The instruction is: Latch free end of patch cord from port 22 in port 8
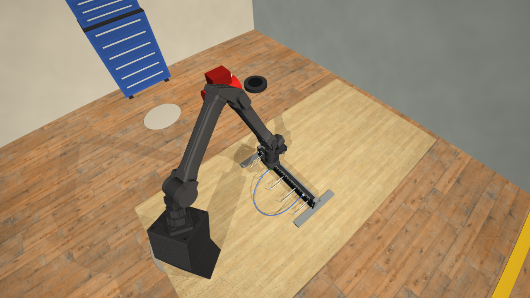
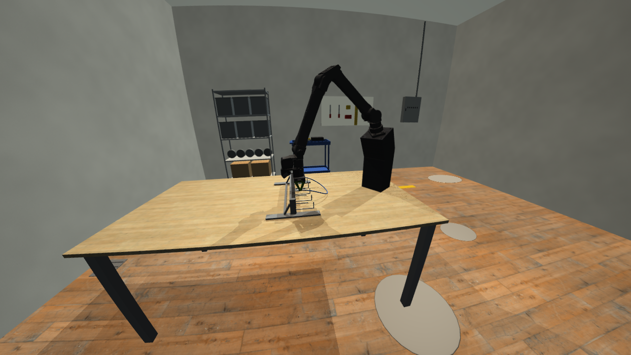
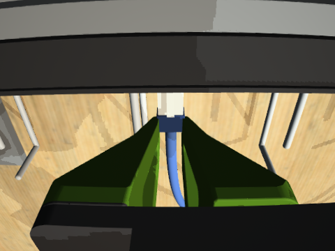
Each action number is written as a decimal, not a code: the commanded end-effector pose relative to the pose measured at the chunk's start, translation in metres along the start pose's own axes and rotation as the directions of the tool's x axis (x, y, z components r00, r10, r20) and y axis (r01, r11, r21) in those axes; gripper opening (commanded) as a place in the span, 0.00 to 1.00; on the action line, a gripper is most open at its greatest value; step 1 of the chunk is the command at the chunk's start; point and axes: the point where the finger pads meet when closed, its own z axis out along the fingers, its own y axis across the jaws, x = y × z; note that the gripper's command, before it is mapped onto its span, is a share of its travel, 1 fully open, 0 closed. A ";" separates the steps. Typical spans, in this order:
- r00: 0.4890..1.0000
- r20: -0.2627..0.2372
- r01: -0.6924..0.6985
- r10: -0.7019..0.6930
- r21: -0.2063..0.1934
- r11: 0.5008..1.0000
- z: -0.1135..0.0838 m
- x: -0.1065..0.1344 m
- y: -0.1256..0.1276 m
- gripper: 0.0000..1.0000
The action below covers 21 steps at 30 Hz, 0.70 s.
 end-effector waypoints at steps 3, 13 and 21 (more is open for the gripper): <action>0.999 0.040 -0.003 0.003 -0.008 1.000 -0.017 -0.020 0.003 0.00; 0.999 0.039 -0.004 0.004 -0.008 1.000 -0.018 -0.022 0.004 0.00; 0.999 0.043 -0.003 0.004 -0.009 1.000 -0.018 -0.025 0.005 0.00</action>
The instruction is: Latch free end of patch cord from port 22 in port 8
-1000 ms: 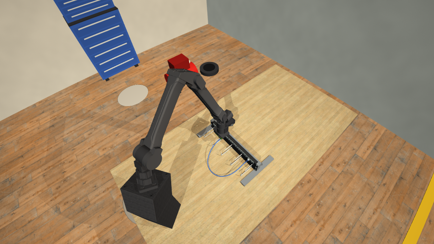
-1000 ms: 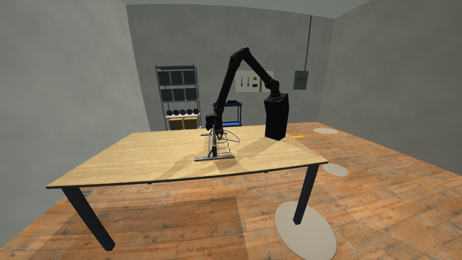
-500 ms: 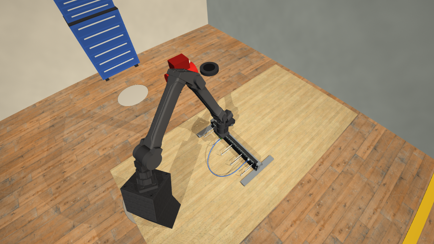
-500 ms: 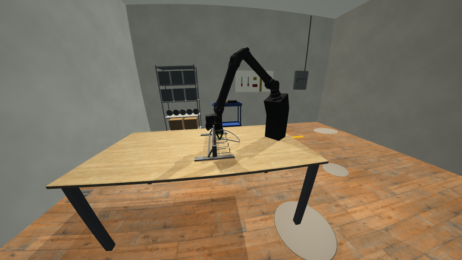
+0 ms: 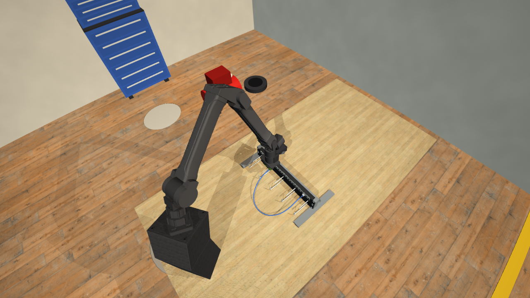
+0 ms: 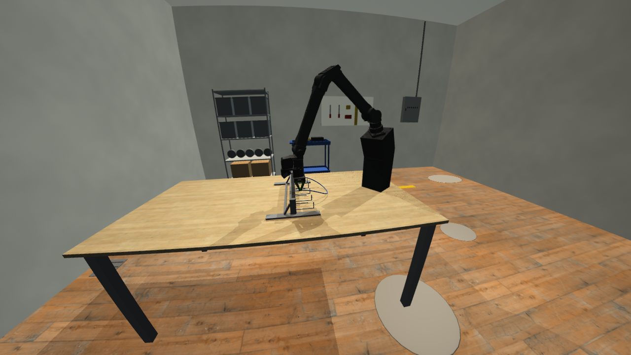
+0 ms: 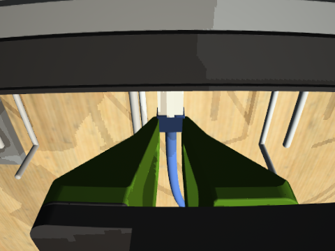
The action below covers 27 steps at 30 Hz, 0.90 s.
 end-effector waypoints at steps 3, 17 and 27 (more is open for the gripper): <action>0.999 0.046 -0.003 0.003 -0.010 1.000 -0.018 -0.026 0.005 0.00; 0.999 0.042 -0.005 0.005 -0.008 1.000 -0.016 -0.024 0.005 0.00; 0.999 0.041 -0.006 0.006 -0.008 1.000 -0.015 -0.023 0.004 0.00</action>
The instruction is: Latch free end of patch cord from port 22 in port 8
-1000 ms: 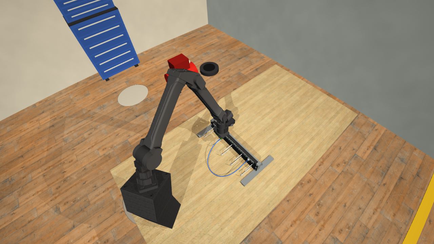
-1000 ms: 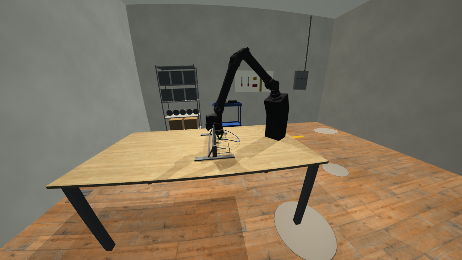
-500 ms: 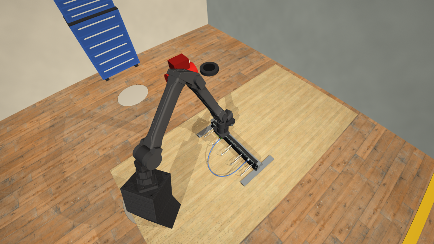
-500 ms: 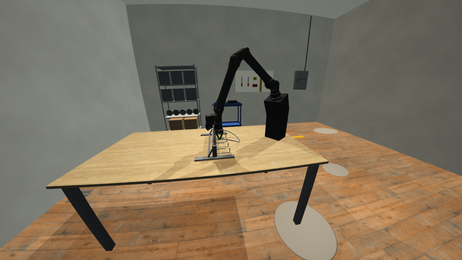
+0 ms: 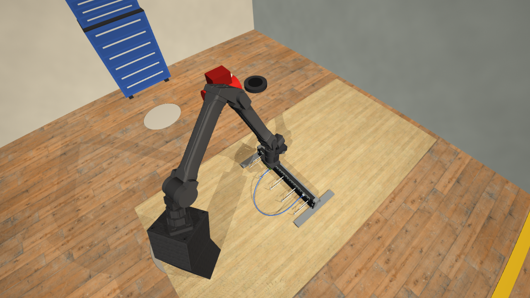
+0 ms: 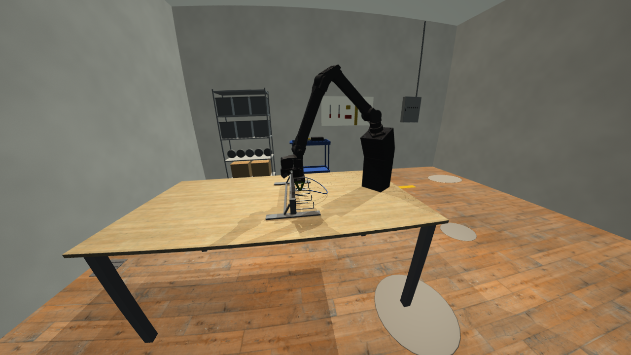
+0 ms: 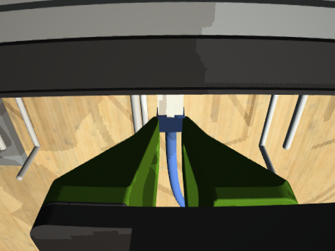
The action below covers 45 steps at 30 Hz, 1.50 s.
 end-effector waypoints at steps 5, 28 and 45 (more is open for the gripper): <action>0.999 0.041 -0.007 0.007 -0.007 1.000 -0.013 -0.022 0.003 0.00; 0.999 0.046 -0.009 0.010 -0.006 1.000 -0.009 -0.022 0.002 0.00; 0.999 0.034 -0.013 0.013 -0.003 1.000 -0.006 -0.010 0.000 0.00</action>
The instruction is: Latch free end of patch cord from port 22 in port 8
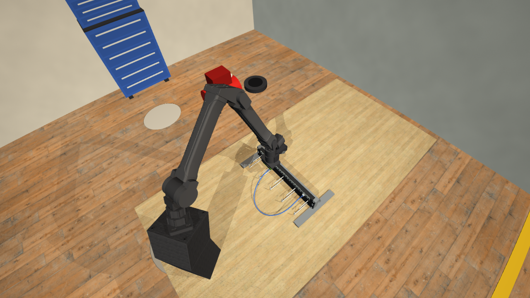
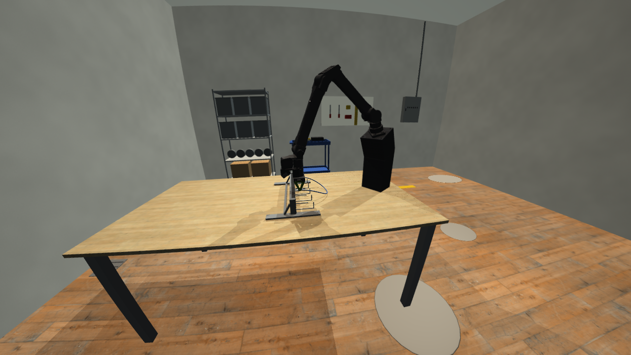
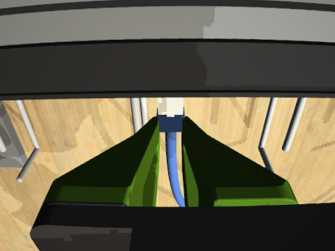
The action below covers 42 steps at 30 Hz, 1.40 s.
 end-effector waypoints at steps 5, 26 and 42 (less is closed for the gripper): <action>1.000 0.020 -0.014 0.014 -0.003 1.000 -0.005 -0.006 0.000 0.00; 1.000 0.007 -0.015 0.015 -0.001 1.000 -0.003 -0.007 0.001 0.00; 1.000 0.012 -0.014 0.014 -0.004 1.000 -0.002 -0.011 0.003 0.00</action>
